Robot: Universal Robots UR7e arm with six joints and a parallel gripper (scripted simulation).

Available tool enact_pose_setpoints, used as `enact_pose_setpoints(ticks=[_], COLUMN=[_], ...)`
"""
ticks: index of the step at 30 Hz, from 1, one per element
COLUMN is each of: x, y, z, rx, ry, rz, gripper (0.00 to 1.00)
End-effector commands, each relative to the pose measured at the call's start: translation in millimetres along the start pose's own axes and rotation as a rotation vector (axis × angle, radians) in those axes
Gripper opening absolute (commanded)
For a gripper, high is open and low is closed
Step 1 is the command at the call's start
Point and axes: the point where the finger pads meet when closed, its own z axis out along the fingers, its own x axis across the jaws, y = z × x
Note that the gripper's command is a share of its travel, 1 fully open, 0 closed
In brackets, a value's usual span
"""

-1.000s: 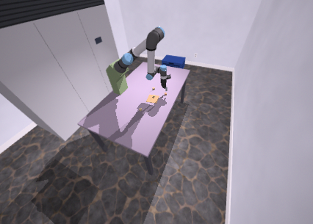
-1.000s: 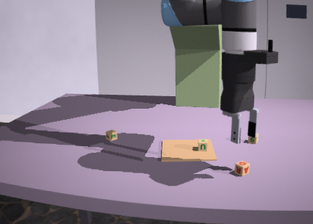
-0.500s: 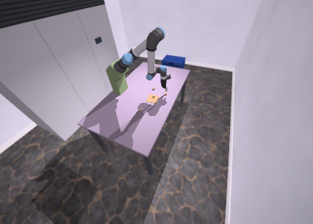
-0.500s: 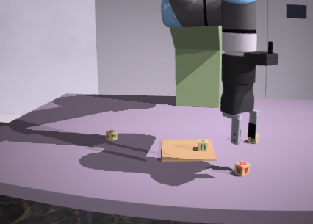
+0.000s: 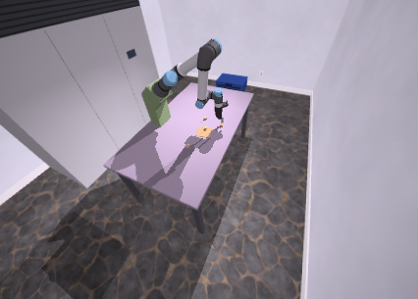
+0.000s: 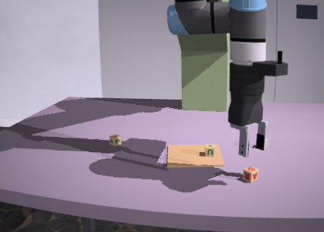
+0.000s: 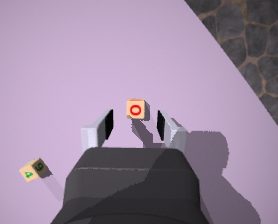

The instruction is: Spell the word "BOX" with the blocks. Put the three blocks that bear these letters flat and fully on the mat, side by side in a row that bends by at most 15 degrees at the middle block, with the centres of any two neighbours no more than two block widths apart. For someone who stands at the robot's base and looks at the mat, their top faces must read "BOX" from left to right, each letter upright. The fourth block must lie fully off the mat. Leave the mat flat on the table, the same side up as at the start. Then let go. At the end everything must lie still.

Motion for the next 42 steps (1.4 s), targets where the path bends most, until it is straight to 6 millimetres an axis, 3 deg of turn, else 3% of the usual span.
enact_pose_setpoints(ticks=[1, 16, 42], x=[0, 0, 0], y=[0, -1, -1], z=[3, 26, 33], rx=[0.001, 0.001, 0.001], ry=[0.001, 0.001, 0.001], rz=[0.0, 0.0, 0.0], gripper=[1.0, 1.0, 1.0])
